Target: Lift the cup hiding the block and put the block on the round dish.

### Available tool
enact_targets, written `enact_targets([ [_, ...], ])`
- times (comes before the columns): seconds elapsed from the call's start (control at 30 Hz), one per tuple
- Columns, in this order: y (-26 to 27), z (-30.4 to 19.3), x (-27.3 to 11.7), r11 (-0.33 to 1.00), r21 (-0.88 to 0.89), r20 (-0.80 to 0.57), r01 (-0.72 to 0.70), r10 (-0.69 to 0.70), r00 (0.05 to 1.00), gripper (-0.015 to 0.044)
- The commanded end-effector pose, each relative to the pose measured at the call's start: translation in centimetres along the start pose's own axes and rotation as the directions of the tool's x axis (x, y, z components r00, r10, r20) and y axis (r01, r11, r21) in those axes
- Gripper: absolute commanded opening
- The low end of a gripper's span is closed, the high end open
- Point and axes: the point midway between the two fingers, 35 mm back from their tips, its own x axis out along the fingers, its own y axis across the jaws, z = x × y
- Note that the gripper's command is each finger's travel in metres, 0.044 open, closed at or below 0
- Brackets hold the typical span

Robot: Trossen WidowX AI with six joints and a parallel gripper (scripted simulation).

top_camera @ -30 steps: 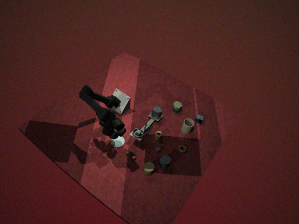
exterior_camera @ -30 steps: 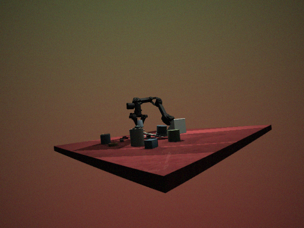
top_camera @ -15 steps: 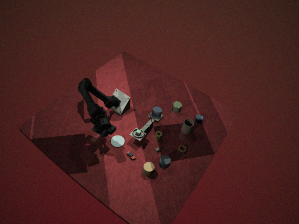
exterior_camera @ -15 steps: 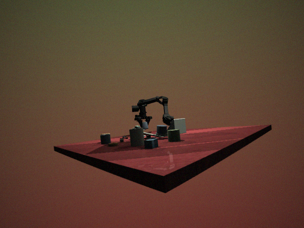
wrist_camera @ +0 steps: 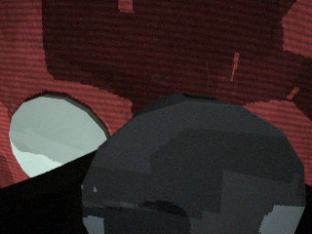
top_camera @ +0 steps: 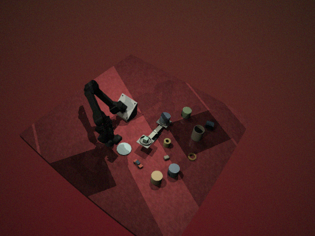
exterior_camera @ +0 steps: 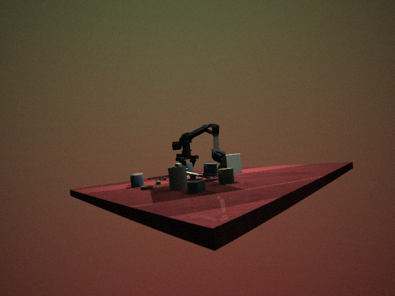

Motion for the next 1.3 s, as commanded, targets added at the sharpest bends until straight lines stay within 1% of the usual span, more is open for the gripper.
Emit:
enact_targets([
  [0.0, -0.1, 0.0, 0.6, 1.0, 0.0, 0.004, -0.007, 0.007, 1.0, 0.0],
  [0.53, 0.0, 0.1, 2.7, 1.0, 0.0, 0.006, -0.006, 0.006, 1.0, 0.0],
  [0.57, -0.1, 0.1, 2.1, 1.0, 0.001, 0.006, -0.006, 0.006, 1.0, 0.0026],
  [1.07, 0.0, 0.1, 1.9, 1.0, 0.001, 0.005, -0.006, 0.006, 1.0, 0.042],
  [1.1, 0.0, 0.1, 1.4, 1.0, 0.002, 0.003, -0.006, 0.006, 1.0, 0.044],
  [1.2, 0.1, 0.0, -1.7, 1.0, 0.001, -0.003, -0.006, 0.006, 1.0, 0.044],
  [1.27, 0.0, 0.0, -3.1, 1.0, 0.0, 0.0, -0.006, 0.006, 1.0, 0.044],
])
